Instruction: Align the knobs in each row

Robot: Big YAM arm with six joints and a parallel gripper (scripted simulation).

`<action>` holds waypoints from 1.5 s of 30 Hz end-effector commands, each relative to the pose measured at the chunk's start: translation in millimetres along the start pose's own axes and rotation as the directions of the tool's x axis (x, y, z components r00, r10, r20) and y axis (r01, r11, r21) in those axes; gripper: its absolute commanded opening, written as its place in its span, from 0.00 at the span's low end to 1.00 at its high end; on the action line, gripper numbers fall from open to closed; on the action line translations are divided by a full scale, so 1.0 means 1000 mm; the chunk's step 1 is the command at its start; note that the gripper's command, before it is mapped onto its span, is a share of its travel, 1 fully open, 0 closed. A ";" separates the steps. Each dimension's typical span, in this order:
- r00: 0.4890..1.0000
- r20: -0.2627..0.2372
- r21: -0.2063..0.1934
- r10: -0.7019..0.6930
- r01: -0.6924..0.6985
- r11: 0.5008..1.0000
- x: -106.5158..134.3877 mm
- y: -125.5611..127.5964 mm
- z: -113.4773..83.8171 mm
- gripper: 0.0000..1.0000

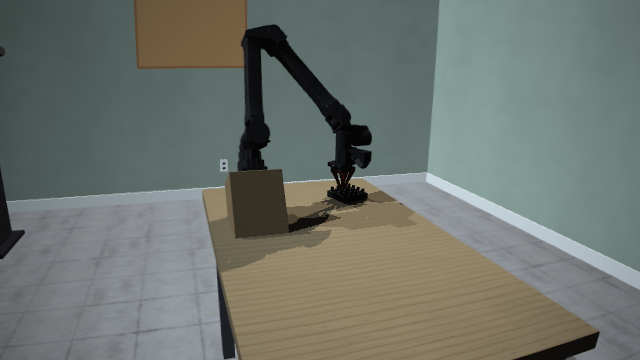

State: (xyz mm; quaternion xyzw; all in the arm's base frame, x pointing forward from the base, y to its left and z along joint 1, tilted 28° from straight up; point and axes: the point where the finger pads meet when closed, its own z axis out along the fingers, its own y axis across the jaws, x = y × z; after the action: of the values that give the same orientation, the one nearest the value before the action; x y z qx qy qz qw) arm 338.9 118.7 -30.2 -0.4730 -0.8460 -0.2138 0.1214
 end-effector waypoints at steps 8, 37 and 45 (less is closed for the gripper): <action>1.000 0.003 0.005 0.004 -0.004 1.000 0.001 -0.003 0.003 0.18; 1.000 0.007 -0.005 -0.001 0.001 1.000 0.007 -0.005 0.000 0.18; 1.000 0.007 -0.005 -0.001 0.001 1.000 0.007 -0.005 0.000 0.18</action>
State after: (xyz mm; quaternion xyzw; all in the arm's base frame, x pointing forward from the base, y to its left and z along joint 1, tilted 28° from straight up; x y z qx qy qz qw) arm 331.4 120.7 -30.1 -0.4733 -0.8459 -0.2129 0.1229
